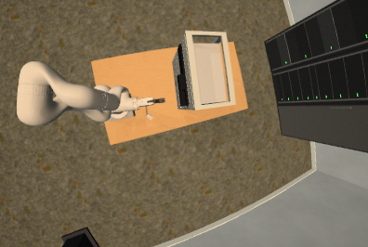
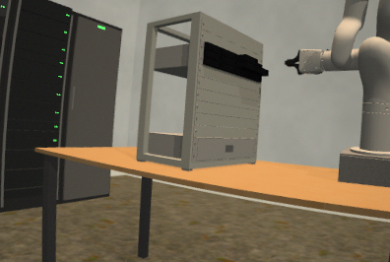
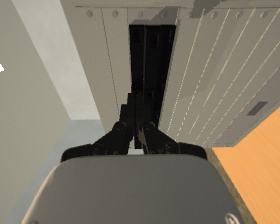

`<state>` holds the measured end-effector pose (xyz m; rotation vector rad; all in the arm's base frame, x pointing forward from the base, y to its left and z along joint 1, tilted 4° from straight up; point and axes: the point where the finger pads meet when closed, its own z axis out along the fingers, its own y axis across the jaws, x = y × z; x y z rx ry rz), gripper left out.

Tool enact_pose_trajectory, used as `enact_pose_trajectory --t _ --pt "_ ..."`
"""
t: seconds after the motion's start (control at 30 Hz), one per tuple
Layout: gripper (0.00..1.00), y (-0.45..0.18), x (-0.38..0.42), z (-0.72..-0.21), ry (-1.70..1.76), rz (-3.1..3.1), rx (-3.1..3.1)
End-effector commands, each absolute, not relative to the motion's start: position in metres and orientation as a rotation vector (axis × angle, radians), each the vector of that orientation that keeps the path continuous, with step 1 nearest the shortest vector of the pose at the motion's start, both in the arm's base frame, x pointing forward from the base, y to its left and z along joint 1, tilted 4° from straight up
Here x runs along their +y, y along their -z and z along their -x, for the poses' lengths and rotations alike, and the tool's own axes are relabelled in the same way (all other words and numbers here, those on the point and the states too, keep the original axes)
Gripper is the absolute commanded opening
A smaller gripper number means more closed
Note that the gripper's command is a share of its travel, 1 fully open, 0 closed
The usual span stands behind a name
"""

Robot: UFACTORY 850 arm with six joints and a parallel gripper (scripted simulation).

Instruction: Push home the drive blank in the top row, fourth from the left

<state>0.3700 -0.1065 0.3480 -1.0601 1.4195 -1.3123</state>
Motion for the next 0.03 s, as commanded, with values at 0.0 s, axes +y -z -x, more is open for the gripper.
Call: enact_pose_trajectory --t 0.0 --pt "0.00 -0.3487 -0.1067 -0.3704 1.313 1.059 1.418"
